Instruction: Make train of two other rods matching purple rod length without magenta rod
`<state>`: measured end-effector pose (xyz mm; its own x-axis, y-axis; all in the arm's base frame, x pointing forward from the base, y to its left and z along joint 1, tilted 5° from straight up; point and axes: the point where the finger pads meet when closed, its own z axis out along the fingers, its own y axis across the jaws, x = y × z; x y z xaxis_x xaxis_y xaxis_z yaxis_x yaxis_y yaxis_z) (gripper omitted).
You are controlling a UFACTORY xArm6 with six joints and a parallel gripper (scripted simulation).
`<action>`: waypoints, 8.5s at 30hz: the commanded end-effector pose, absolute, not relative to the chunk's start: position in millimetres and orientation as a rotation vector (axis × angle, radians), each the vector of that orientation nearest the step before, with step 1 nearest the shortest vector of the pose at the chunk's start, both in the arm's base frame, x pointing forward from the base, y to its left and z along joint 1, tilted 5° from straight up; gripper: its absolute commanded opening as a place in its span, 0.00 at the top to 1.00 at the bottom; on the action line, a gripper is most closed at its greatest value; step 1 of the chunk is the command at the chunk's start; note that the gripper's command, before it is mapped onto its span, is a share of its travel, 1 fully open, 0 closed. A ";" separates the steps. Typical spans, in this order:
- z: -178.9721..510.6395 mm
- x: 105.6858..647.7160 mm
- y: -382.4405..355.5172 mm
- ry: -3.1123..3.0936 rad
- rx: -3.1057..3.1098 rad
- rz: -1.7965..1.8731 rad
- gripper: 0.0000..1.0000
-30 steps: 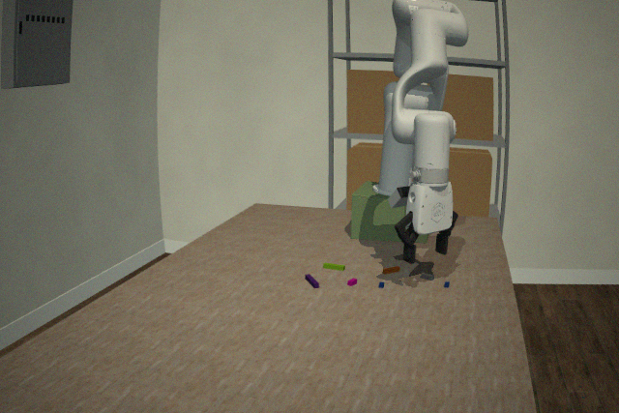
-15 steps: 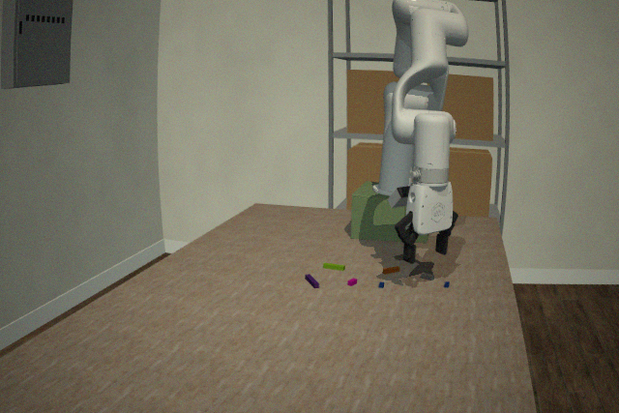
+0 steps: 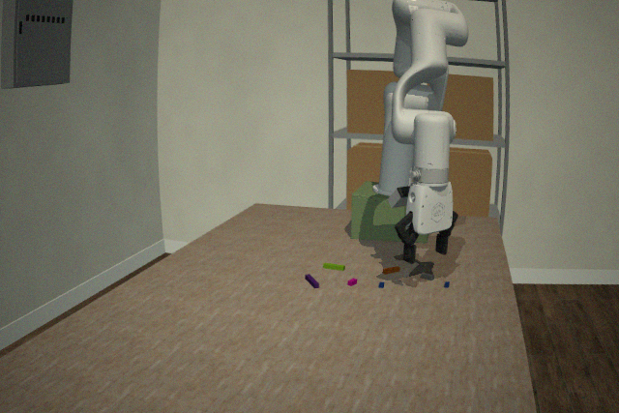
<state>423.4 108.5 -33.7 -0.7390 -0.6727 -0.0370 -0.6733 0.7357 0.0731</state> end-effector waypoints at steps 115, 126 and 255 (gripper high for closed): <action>-39.7 339.9 -7.1 1.241 -2.814 0.076 0.00; -39.7 339.9 -7.1 1.241 -2.814 0.076 0.00; -45.5 415.9 -51.5 1.240 -2.813 0.075 0.00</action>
